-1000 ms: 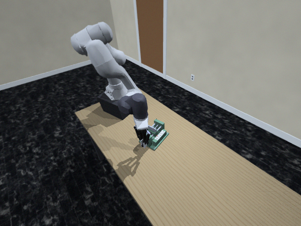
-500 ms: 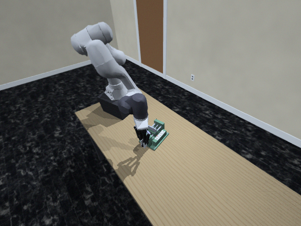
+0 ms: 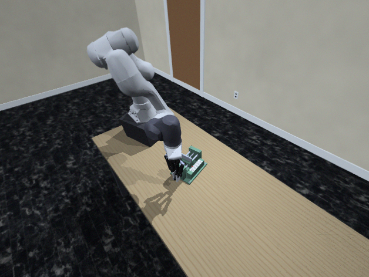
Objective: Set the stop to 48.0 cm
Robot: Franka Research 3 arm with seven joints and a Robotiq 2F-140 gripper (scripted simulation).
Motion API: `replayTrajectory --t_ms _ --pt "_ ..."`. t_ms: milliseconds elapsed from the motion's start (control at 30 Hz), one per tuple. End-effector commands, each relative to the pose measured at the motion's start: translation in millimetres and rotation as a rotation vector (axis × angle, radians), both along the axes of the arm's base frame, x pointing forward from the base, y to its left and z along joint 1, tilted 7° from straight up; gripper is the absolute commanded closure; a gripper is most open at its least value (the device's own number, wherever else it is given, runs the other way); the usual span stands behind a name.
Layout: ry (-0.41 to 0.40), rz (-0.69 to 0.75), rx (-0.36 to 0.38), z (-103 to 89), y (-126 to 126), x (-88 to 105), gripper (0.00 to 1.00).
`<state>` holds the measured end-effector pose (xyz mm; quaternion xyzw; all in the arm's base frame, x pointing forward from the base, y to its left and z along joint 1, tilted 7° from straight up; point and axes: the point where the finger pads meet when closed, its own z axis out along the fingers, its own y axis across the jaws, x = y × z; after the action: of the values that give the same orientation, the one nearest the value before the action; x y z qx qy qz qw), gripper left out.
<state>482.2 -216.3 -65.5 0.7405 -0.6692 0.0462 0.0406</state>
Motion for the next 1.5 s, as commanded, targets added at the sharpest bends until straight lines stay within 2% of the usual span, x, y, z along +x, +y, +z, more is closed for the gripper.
replayTrajectory --t_ms 0,933,1467 --pt "-0.002 -0.005 0.0 -2.5 -1 0.0 0.96" --pt "-0.002 -0.005 0.0 -21.4 -4 -7.5 0.96" --pt "-0.002 -0.005 0.0 -31.2 -7 -26.4 0.96"
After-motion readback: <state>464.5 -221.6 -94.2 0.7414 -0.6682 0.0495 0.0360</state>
